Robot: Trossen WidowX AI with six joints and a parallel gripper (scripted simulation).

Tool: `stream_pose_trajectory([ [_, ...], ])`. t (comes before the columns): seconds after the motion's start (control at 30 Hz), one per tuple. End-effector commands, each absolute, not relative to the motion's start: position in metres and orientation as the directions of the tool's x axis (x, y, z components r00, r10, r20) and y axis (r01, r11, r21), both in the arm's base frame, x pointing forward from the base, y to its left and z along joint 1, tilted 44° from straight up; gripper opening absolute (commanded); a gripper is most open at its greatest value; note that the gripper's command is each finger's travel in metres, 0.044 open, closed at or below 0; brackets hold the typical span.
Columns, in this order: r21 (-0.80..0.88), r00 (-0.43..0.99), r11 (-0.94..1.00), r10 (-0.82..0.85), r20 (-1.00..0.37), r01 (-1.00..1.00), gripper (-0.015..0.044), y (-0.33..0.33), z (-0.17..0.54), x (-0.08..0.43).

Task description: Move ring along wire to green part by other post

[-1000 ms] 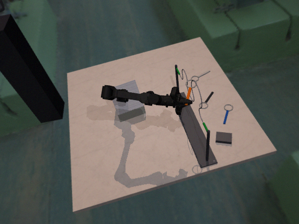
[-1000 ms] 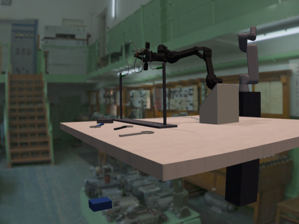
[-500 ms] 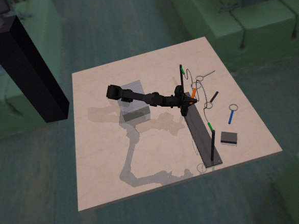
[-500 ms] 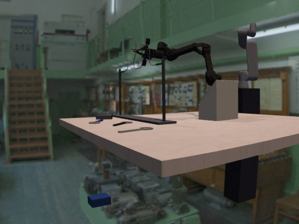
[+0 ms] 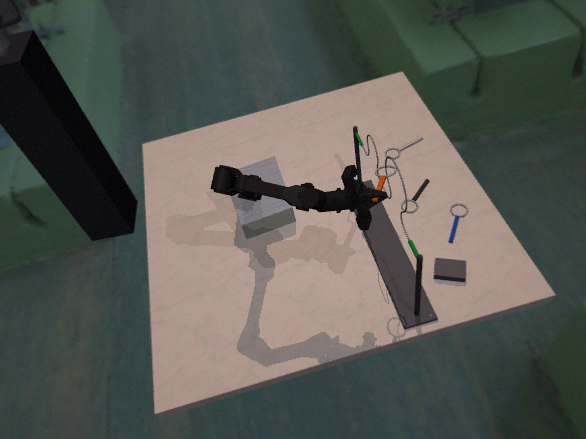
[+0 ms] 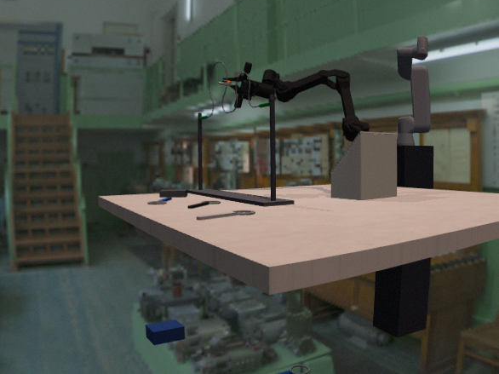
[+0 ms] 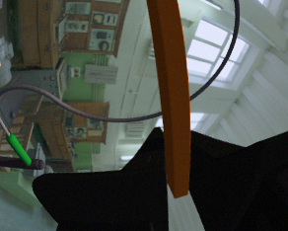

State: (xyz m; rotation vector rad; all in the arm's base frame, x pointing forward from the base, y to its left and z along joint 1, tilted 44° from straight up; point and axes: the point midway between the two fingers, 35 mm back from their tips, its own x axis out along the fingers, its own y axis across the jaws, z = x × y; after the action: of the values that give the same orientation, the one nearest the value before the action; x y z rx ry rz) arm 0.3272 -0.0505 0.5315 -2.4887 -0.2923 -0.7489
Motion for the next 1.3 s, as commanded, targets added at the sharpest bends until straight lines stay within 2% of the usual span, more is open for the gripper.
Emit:
stream_pose_trajectory([
  [0.0,-0.379,0.823,-0.860,0.078,0.563,0.341,-0.0150,-0.0500,0.5293,0.3302],
  [0.87,-0.098,0.789,-0.938,0.220,0.574,0.333,-0.0150,-0.0440,0.5322,0.3285],
  [1.27,-0.070,0.784,-0.941,0.233,0.575,0.331,-0.0150,-0.0525,0.5321,0.3304],
])
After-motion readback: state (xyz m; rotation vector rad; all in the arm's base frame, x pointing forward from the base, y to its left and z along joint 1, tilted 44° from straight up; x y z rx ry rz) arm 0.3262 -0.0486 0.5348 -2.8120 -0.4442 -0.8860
